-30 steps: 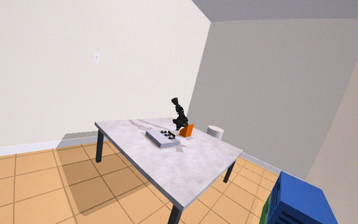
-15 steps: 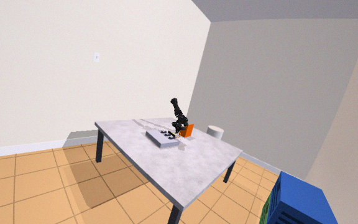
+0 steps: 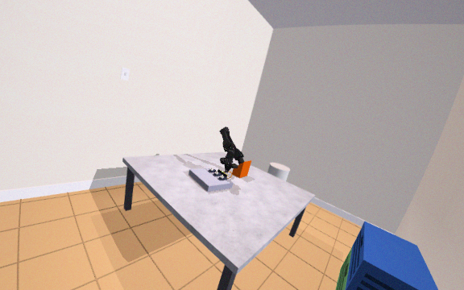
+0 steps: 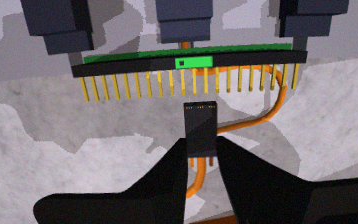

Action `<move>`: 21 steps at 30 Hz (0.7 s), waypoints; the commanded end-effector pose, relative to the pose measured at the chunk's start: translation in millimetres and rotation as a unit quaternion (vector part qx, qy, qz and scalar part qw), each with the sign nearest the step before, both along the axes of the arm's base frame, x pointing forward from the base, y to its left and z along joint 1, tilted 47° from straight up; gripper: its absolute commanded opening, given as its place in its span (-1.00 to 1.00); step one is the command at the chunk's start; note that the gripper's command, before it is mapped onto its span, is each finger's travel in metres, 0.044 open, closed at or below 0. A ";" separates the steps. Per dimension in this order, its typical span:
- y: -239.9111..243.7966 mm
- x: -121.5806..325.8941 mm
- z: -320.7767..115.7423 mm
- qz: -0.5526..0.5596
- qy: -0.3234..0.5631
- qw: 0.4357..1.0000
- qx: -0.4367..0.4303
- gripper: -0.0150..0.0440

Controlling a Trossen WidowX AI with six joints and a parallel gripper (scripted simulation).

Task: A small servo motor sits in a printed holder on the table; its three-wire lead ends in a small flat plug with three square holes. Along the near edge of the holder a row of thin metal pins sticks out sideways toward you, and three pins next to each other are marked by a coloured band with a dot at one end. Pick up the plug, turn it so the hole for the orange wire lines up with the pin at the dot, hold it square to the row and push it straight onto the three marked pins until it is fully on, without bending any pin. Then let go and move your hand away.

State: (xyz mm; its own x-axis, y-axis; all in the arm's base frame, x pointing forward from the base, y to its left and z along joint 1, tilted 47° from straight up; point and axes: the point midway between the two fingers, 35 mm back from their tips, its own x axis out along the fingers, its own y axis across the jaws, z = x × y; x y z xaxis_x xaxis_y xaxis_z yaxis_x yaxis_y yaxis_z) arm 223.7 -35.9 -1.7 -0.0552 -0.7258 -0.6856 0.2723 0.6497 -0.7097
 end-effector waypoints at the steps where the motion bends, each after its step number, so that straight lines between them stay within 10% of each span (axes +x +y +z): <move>1: 0.4 5.9 0.9 0.002 -0.002 1.000 -0.001 -0.49; 21: -0.7 12.7 1.5 0.002 -0.003 1.000 -0.001 -0.49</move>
